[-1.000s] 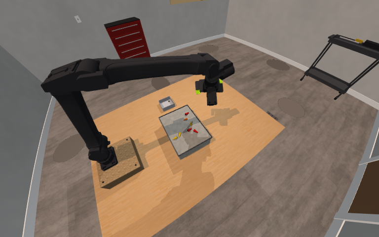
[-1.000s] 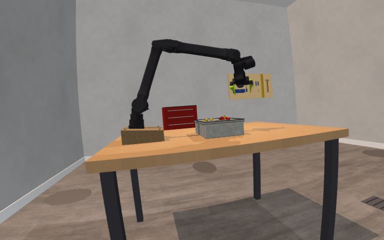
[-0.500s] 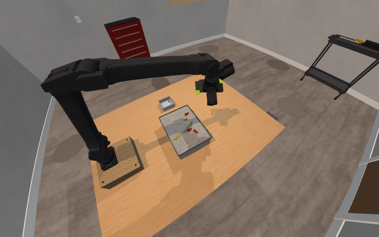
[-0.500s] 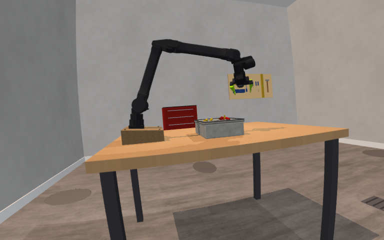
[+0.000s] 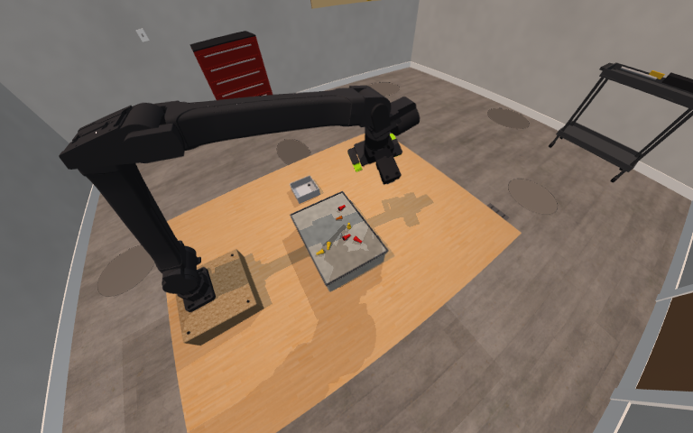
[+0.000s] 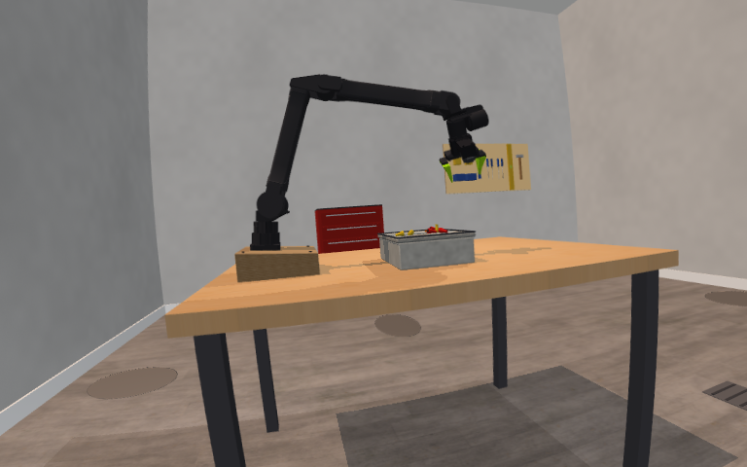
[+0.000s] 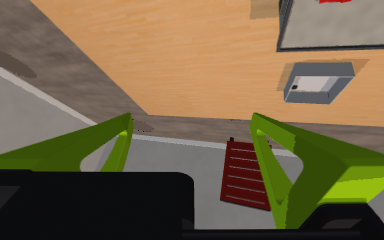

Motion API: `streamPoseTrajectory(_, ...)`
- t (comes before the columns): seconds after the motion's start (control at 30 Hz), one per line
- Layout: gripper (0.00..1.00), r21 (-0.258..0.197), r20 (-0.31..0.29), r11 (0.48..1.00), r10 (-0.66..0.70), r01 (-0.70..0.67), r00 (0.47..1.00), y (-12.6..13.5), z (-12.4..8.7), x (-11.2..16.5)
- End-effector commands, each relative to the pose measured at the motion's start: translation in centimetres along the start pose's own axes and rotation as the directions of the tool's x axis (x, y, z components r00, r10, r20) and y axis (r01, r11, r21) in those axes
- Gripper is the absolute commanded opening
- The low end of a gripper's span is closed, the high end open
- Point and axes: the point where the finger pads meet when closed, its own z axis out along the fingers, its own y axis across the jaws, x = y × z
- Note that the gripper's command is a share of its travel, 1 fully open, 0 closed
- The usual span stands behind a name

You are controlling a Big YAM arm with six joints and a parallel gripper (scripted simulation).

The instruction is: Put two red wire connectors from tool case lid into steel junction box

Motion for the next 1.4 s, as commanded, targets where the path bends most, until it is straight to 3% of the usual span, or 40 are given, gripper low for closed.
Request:
streamPoseTrajectory(0.0, 1.0, 0.049, 0.009, 0.986, -0.161, 0.161, 0.987, -1.3, 1.0, 0.4)
streamPoseTrajectory(0.3, 1.0, 0.06, 0.025, 0.912, -0.409, 0.407, 0.912, -2.3, -0.4, 2.0)
streamPoseTrajectory(0.37, 1.0, 0.06, 0.025, 0.912, -0.409, 0.407, 0.912, -2.3, -0.4, 2.0)
streamPoseTrajectory(0.73, 1.0, 0.145, 0.004, 0.713, -0.694, 0.686, 0.72, -4.9, 0.7, 2.3)
streamPoseTrajectory(0.87, 1.0, 0.158, -0.005, 0.626, -0.773, 0.764, 0.635, -5.6, 0.2, 2.8)
streamPoseTrajectory(0.93, 1.0, 0.158, -0.005, 0.626, -0.773, 0.764, 0.635, -5.6, 0.2, 2.8)
streamPoseTrajectory(0.97, 1.0, 0.164, -0.011, 0.568, -0.817, 0.807, 0.577, -5.8, -0.2, 3.1)
streamPoseTrajectory(1.23, 1.0, 0.185, -0.039, 0.372, -0.922, 0.91, 0.385, -7.1, -1.1, 4.0)
streamPoseTrajectory(1.37, 1.0, 0.206, -0.076, 0.264, -0.956, 0.942, 0.285, -7.9, -0.5, 3.8)
